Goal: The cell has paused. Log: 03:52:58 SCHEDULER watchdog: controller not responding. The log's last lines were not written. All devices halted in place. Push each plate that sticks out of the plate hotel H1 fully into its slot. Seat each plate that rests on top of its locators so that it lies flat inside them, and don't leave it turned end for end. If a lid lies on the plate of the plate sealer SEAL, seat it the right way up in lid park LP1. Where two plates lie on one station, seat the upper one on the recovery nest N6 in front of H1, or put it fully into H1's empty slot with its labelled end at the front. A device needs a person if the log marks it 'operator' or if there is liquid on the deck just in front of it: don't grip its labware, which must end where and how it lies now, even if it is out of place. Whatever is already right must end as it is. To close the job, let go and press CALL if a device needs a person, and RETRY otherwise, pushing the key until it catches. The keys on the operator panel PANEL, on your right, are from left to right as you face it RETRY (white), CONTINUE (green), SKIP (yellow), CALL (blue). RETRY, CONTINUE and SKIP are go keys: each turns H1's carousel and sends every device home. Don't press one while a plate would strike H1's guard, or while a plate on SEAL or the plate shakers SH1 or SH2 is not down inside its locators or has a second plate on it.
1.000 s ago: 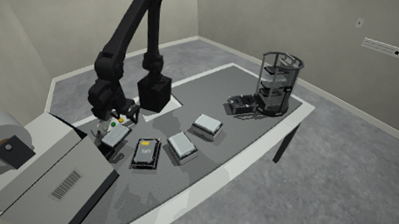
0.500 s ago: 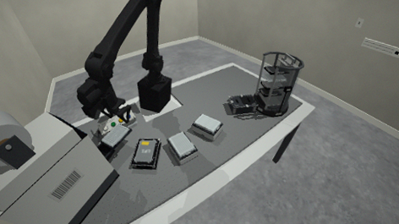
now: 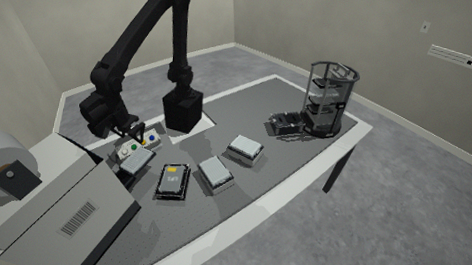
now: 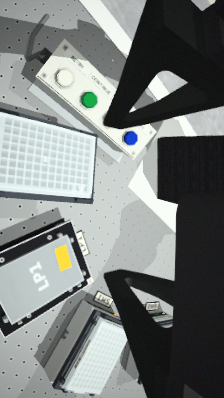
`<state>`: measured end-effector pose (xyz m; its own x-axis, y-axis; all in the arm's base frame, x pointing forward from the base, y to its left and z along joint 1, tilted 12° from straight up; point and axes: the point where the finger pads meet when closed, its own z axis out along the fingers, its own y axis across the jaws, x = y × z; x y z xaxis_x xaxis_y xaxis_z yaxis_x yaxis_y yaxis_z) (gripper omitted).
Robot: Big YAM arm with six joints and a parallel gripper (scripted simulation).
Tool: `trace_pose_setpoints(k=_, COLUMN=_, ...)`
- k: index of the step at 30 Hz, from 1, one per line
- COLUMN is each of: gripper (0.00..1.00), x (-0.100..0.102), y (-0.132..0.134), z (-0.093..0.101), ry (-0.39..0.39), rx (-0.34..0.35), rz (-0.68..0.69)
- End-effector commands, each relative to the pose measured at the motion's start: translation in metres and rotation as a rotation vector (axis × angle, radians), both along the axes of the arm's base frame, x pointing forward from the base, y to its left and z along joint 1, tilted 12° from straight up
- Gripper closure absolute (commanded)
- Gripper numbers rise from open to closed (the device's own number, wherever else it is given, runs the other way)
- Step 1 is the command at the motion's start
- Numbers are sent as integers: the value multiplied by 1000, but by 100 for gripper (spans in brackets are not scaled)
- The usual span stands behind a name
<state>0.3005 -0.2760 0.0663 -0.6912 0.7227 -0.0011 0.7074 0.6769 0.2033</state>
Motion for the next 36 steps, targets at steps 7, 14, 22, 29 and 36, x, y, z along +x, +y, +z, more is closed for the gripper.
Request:
trace_pose_setpoints(k=7, gripper=0, x=-7, y=-49, z=6, ry=-41, rx=-45, rz=14)
trace_pose_setpoints(k=14, gripper=0, x=-35, y=-39, z=-7, ry=5, rx=9, rz=-171)
trace_pose_setpoints(k=22, gripper=0, x=-60, y=-50, z=-20, ry=49, rx=56, rz=-390)
trace_pose_setpoints(k=29, gripper=0, x=-71, y=-64, z=-17, ry=35, rx=37, rz=-368)
trace_pose_setpoints(k=36, gripper=0, x=-93, y=-71, z=-26, ry=42, rx=45, rz=-368)
